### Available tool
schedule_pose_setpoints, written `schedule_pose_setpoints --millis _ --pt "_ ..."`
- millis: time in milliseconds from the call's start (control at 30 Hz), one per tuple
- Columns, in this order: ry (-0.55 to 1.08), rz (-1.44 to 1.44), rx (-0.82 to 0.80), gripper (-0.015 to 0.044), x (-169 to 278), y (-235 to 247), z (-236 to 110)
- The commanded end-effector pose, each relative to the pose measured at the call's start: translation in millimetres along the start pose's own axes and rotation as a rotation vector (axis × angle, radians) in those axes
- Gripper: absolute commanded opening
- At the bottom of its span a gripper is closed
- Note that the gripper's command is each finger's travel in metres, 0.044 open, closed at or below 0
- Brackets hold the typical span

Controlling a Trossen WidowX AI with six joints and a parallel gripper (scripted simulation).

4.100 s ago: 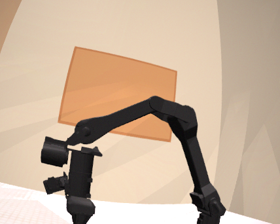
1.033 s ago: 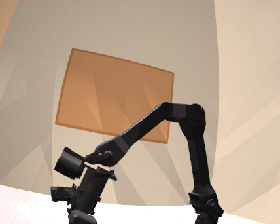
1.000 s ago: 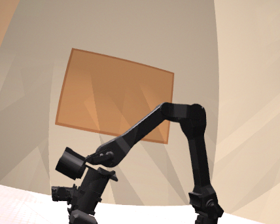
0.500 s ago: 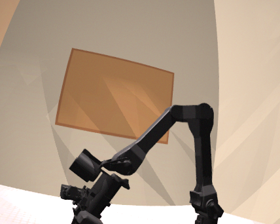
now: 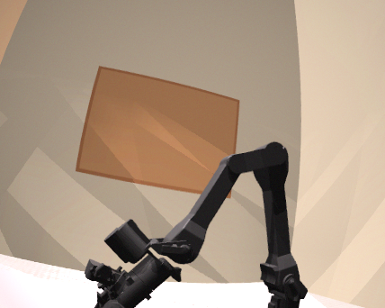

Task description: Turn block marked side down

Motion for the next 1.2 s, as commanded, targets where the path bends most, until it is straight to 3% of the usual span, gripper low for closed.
schedule_pose_setpoints --millis 0,600,1167 --pt "-0.057 0.007 -0.005 0.0 10 1 7" --pt "-0.327 0.005 -0.001 0.0 32 2 2" --pt "-0.367 0.004 0.0 0.0 33 2 -1"
Point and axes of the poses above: the point midway between the two fingers, 35 mm back from their tips, its own z axis out along the fingers, its own y axis across the jaws, x = y × z, the point moved 4 cm from there along -z, back along the fingers, and after that the axes turned 1 degree about -z, right-handed, at the moved point
